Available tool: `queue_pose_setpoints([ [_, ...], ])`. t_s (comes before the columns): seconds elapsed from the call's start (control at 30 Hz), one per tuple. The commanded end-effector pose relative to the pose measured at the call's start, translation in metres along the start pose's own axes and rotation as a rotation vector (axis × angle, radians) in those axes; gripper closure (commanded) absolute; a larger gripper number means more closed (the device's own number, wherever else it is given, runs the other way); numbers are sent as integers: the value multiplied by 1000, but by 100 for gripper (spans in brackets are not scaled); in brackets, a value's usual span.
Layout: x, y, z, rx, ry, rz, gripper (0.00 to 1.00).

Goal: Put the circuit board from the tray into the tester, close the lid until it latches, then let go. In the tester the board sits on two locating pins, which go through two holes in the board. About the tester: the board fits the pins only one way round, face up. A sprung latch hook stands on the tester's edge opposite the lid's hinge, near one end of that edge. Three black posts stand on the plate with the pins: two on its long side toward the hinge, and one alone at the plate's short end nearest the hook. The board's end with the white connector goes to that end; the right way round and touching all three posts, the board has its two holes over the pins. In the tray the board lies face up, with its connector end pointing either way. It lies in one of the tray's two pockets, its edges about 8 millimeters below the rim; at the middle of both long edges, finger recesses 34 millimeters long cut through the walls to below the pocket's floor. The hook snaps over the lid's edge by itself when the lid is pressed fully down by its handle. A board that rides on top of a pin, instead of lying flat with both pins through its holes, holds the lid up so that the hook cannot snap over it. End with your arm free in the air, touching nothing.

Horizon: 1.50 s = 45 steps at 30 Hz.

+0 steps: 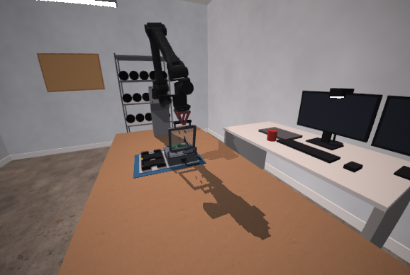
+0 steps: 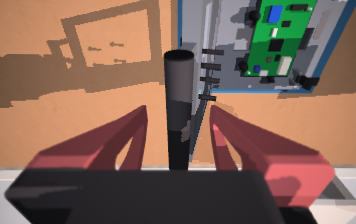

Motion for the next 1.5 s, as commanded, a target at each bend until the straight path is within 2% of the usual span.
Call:
queue_pose_setpoints([
  [0.0, -5, 4, 6, -5, -5, 27, 52],
  [0.33, -5, 4, 6, -5, -5, 27, 52],
  [0.37, -5, 4, 6, -5, -5, 27, 100],
  [1.47, -5, 3, 6, -5, -7, 22, 100],
])
Point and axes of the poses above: the point where the finger pads meet when closed, its own x axis out along the fingers, its own y axis across the jaws, z = x × y, the point moved 10 cm from there along -x, back along the fingers, and after that the axes turned 15 degrees about x, right-handed, at the moved point
